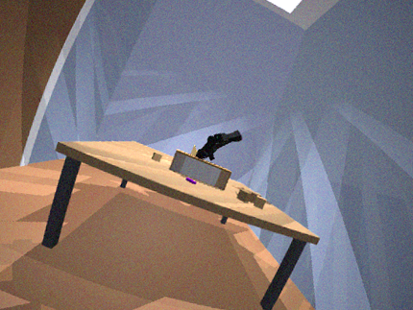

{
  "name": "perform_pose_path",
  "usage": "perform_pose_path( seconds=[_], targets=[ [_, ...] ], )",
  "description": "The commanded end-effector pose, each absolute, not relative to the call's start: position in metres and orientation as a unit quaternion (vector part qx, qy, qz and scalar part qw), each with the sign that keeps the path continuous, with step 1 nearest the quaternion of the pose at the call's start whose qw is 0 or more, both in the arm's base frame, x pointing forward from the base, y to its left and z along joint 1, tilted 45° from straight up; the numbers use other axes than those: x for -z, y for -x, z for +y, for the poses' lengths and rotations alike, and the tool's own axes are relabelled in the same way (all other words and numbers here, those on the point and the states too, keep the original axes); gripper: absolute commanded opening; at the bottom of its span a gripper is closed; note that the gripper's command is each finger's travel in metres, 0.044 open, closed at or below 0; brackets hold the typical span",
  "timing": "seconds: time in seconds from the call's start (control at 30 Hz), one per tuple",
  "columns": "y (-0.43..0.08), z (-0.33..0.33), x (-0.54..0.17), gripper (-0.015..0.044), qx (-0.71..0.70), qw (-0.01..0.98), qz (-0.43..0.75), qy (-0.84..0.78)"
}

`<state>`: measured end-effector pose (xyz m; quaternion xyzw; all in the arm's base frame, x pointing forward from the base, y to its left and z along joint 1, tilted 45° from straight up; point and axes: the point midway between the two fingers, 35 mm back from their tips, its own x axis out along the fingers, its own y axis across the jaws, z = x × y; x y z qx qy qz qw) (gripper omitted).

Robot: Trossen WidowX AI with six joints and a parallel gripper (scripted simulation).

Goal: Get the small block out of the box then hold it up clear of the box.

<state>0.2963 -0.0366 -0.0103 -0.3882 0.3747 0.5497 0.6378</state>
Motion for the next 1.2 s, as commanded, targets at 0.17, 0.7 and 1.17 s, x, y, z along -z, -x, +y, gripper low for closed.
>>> perform_pose_path(
  seconds=[0.17,0.7,1.17],
  targets=[
    [-0.296,-0.052,0.026,0.04,-0.55,0.636,0.376,0.39],
    [-0.296,-0.079,0.052,0.04,-0.55,0.635,0.376,0.391],
    [-0.295,-0.102,0.063,0.04,-0.549,0.635,0.377,0.391]
  ],
)
